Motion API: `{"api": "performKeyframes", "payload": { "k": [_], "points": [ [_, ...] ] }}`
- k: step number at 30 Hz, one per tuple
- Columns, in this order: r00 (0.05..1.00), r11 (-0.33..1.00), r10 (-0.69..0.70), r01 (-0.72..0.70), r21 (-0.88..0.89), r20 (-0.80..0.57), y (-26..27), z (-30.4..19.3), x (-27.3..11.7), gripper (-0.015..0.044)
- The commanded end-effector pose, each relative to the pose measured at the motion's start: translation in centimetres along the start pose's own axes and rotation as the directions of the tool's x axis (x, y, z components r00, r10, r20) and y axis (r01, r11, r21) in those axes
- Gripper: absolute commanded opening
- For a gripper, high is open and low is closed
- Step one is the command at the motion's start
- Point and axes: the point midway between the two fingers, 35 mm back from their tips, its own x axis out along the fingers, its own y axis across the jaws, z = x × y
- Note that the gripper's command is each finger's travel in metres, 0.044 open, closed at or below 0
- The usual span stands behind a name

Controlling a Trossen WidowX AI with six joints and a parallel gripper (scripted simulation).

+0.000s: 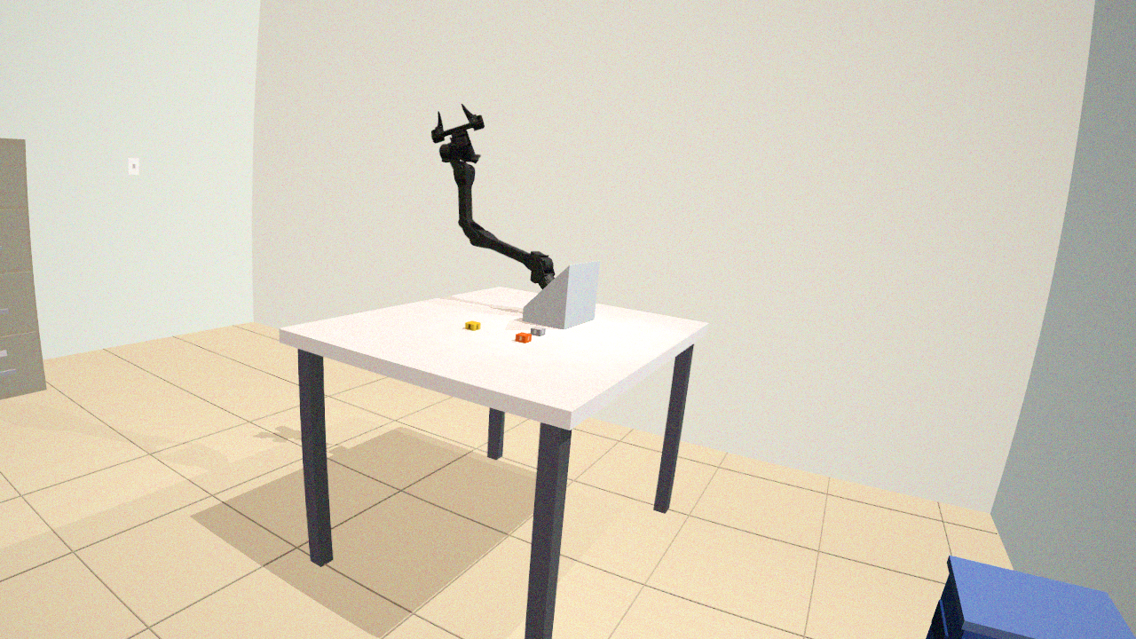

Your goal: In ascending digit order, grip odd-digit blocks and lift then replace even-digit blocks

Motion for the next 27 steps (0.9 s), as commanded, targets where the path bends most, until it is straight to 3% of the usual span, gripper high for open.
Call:
{"api": "performKeyframes", "payload": {
  "k": [1, 7, 12, 16, 20, 23, 27],
  "points": [
    [0.988, 0.941, -0.034, 0.082, -0.328, 0.149, -5.3, 4.4, 2.7, 0.04],
    [0.897, 0.607, -0.001, 0.352, -0.712, 0.443, -10.3, 14.9, 6.3, 0.04],
    [0.737, 0.223, 0.08, 0.643, -0.733, 0.671, -11.5, 25.3, 7.5, 0.04],
    [0.551, -0.068, 0.167, 0.834, -0.548, 0.817, -10.7, 33.8, 6.7, 0.04],
    [0.317, -0.303, 0.259, 0.923, -0.235, 0.912, -8.5, 41.9, 4.3, 0.04],
    [0.116, -0.437, 0.32, 0.899, 0.038, 0.94, -6.3, 47.4, 1.3, 0.04],
    [-0.175, -0.568, 0.376, 0.732, 0.376, 0.91, -2.9, 53.6, -4.1, 0.04]
  ]
}}
